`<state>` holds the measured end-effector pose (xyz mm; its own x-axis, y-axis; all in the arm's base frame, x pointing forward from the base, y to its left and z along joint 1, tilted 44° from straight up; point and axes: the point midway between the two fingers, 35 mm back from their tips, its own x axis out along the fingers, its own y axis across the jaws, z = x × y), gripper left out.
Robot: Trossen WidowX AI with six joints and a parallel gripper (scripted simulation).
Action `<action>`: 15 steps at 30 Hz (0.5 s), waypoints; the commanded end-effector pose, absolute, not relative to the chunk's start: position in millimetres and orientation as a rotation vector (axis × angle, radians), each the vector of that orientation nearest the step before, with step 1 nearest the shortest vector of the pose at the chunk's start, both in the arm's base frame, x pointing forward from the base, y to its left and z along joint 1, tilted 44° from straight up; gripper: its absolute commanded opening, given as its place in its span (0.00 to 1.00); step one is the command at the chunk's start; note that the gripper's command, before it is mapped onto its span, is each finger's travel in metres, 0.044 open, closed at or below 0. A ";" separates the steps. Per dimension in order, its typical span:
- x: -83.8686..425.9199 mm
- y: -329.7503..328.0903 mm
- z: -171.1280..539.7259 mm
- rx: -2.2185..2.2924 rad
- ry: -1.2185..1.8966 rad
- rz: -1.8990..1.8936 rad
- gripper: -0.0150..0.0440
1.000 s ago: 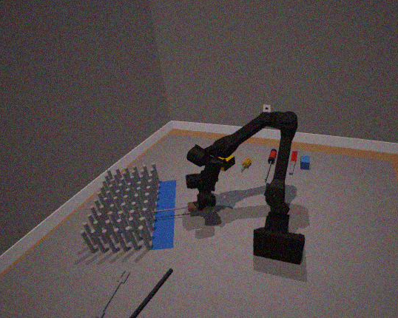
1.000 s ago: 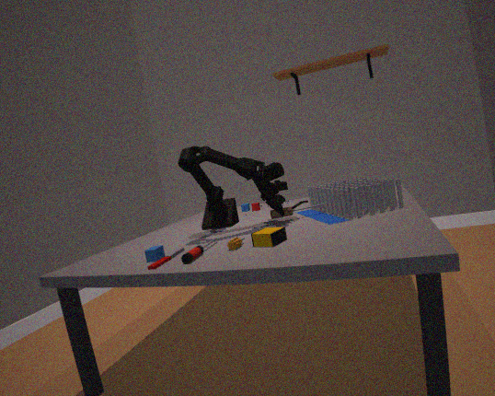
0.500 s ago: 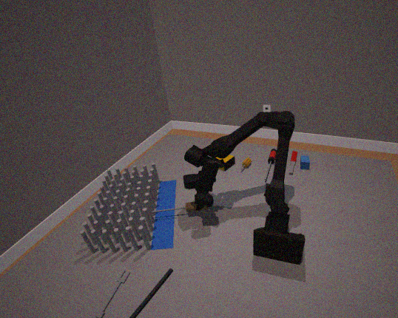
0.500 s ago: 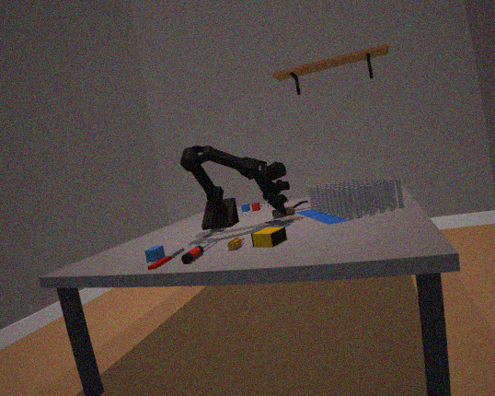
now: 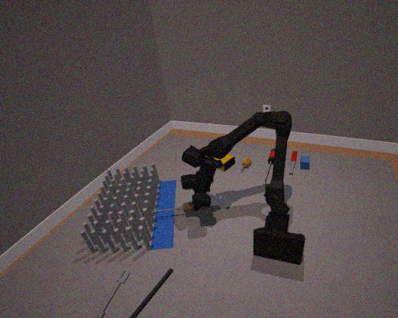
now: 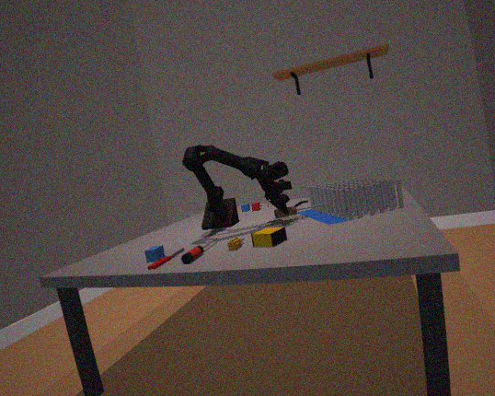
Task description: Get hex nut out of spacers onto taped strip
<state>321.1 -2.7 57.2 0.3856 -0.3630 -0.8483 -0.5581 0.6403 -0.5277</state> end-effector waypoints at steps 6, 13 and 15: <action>328.6 2.2 57.6 -0.921 1.204 0.146 0.25; 332.2 4.3 56.3 -0.921 1.204 0.146 0.25; 333.2 4.8 56.0 -0.921 1.204 0.146 0.25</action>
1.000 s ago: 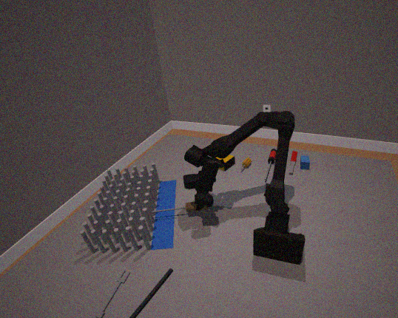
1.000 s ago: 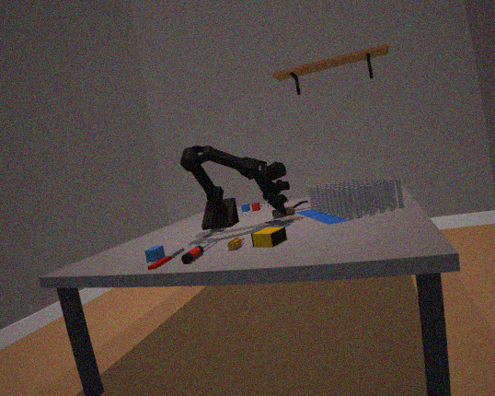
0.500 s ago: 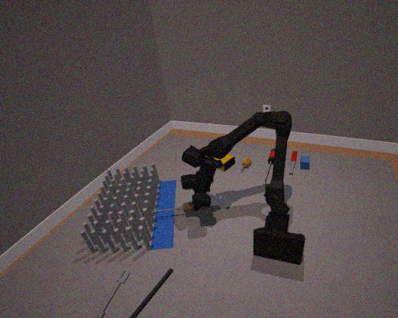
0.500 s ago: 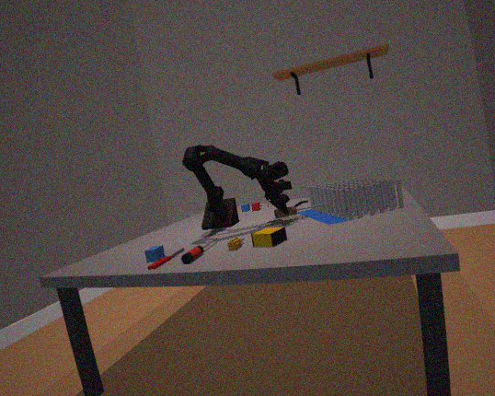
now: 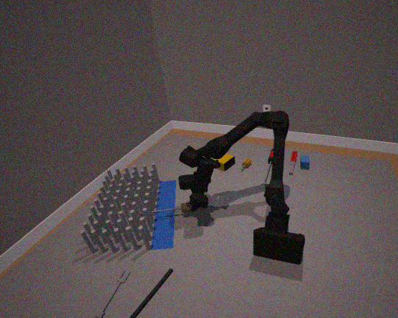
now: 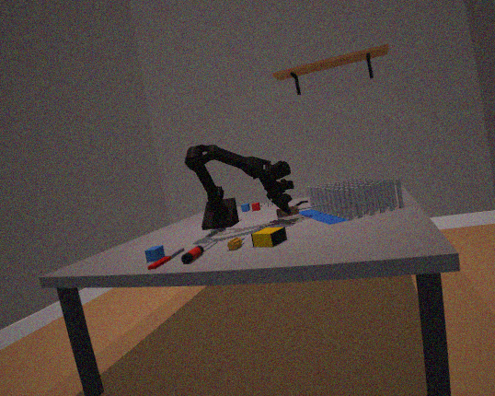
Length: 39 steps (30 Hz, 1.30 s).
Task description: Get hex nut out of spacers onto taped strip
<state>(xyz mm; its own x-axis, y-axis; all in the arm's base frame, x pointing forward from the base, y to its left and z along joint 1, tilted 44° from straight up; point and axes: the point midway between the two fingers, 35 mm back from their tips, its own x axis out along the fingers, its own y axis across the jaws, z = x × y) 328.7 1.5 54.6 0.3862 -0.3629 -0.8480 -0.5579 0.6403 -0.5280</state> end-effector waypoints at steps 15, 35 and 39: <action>340.8 9.3 53.3 -0.922 1.203 0.146 0.25; 351.2 15.4 49.7 -0.922 1.202 0.146 0.25; 353.3 16.6 49.0 -0.922 1.202 0.146 0.25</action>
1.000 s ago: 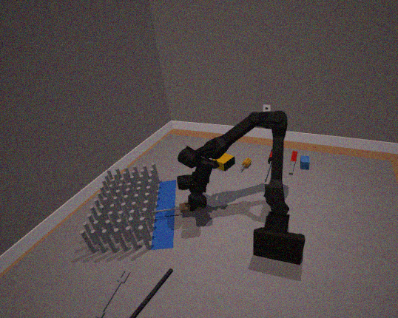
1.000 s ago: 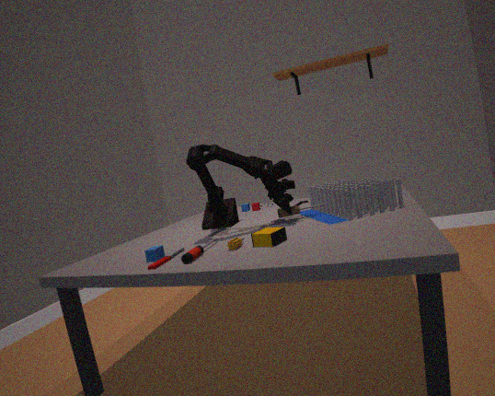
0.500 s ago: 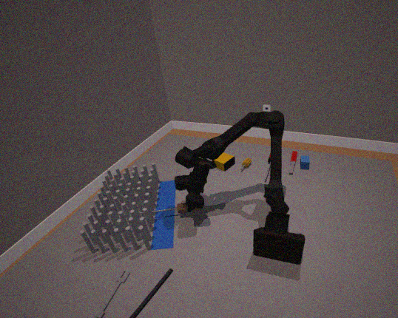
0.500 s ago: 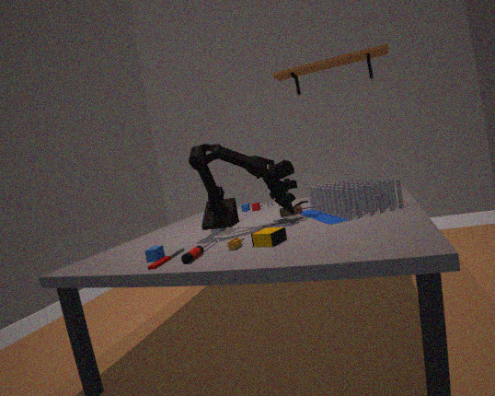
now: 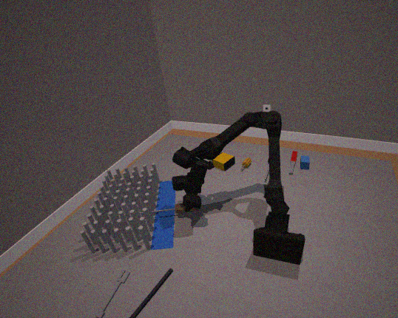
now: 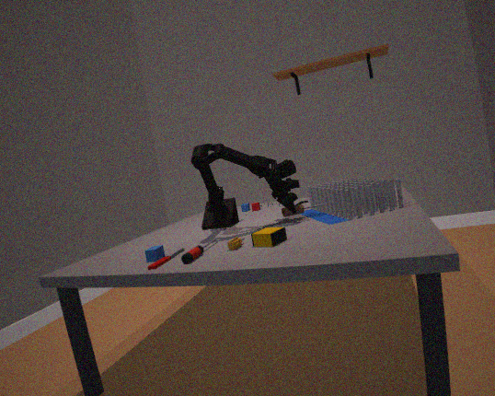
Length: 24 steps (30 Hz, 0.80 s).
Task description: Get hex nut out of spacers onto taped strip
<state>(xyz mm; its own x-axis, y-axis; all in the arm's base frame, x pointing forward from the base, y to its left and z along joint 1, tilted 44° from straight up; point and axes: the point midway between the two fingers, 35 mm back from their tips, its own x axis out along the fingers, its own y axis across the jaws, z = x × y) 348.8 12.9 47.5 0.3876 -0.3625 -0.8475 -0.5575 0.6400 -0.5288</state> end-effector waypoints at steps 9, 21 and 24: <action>358.1 19.4 47.3 -0.922 1.201 0.146 0.25; 364.5 23.1 45.1 -0.922 1.201 0.146 0.25; 366.1 24.0 44.6 -0.922 1.200 0.146 0.25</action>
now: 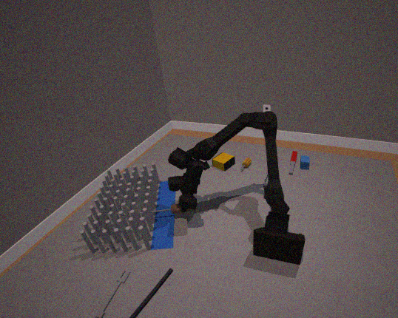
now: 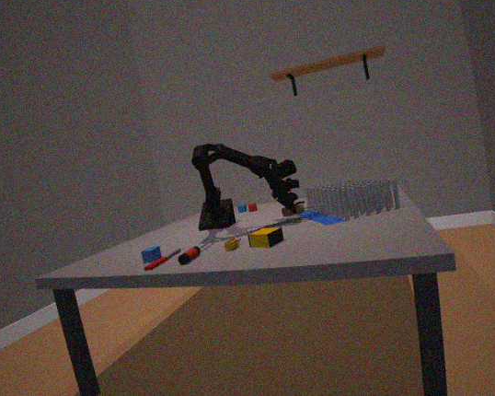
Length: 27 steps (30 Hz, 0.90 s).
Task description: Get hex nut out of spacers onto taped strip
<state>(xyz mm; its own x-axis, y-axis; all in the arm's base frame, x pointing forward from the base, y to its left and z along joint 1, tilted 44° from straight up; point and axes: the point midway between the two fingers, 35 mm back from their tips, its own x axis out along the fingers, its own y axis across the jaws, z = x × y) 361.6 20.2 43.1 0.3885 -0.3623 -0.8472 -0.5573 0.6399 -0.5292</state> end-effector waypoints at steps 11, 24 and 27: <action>371.9 27.4 42.5 -0.922 1.200 0.146 0.25; 379.0 31.5 40.2 -0.922 1.199 0.147 0.25; 380.6 32.4 39.6 -0.922 1.199 0.147 0.25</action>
<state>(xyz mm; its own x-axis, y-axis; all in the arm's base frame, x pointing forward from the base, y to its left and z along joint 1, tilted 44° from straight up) 376.3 28.4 38.2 0.3904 -0.3618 -0.8466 -0.5564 0.6398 -0.5301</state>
